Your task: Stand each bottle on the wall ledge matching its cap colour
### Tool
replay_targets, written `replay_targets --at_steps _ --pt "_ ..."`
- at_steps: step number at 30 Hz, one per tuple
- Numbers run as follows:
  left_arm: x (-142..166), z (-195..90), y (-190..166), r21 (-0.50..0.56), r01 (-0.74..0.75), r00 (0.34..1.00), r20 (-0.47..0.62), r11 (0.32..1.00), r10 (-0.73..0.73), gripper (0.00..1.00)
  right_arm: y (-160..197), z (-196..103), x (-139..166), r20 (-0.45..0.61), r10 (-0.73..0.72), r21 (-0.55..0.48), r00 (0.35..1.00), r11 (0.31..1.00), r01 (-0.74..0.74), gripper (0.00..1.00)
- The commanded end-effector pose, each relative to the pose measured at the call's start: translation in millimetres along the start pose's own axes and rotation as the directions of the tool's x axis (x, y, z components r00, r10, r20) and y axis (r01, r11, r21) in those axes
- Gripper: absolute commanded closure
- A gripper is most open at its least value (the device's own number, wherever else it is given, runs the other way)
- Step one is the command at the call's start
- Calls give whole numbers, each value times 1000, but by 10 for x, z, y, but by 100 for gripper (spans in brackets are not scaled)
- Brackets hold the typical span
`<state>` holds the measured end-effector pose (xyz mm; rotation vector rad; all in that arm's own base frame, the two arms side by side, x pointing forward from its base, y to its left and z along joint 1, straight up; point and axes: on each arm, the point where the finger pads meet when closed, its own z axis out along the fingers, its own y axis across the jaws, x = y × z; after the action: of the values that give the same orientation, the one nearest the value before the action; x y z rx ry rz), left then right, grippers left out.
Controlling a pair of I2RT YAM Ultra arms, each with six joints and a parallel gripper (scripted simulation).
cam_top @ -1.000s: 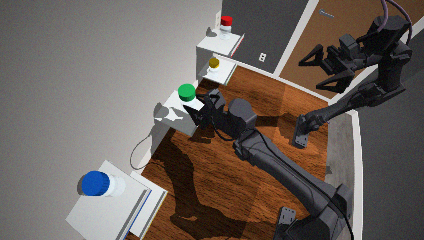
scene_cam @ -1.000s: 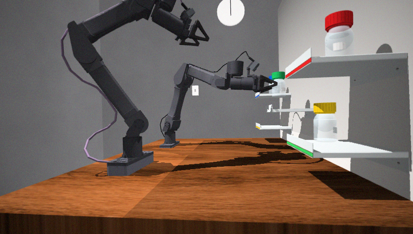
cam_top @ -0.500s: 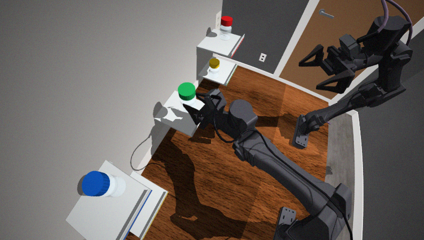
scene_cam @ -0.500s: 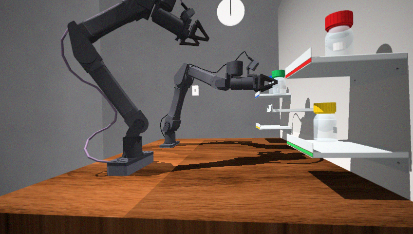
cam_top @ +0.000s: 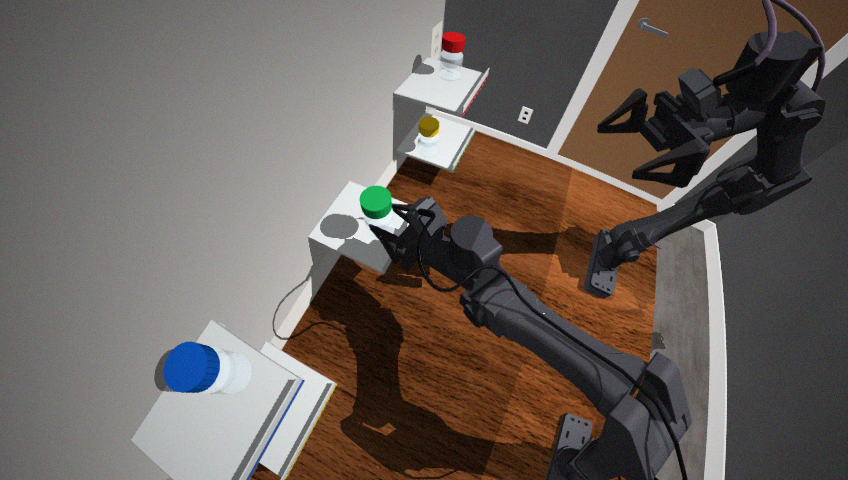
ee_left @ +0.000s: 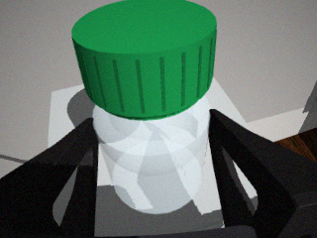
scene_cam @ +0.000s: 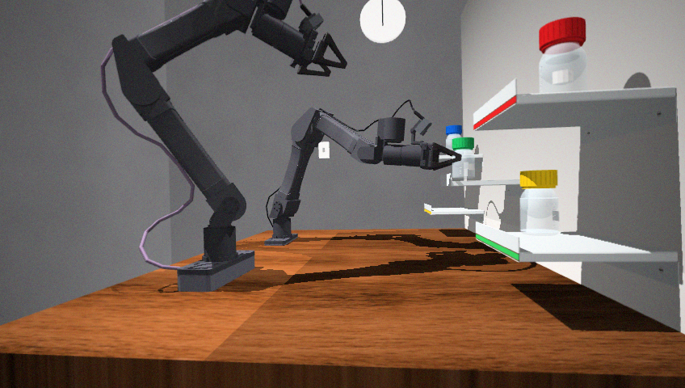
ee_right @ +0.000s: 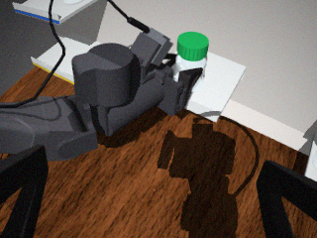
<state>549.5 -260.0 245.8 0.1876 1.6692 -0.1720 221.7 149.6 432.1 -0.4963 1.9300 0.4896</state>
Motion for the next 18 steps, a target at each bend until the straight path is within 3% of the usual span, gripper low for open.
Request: replay_targets --at_steps 1,14,15,17,18 --pt "-150 -9 -26 0 15 997 71 1000 -15 50 5 13 18 -15 2 -6 1000 1000 -2 0" --pt "-184 -19 -30 3 15 998 69 1000 -16 50 5 13 18 -15 2 -6 1000 1000 -2 0" --pt "-184 -19 -30 3 15 998 69 1000 -16 38 5 13 18 -15 2 -6 1000 1000 -2 0" --pt "-184 -19 -30 3 15 998 69 1000 -16 38 5 13 18 -15 2 -6 1000 1000 -2 0" --pt "-184 -19 -30 3 16 998 69 1000 -16 27 5 13 18 -15 2 -6 1000 1000 -2 0"
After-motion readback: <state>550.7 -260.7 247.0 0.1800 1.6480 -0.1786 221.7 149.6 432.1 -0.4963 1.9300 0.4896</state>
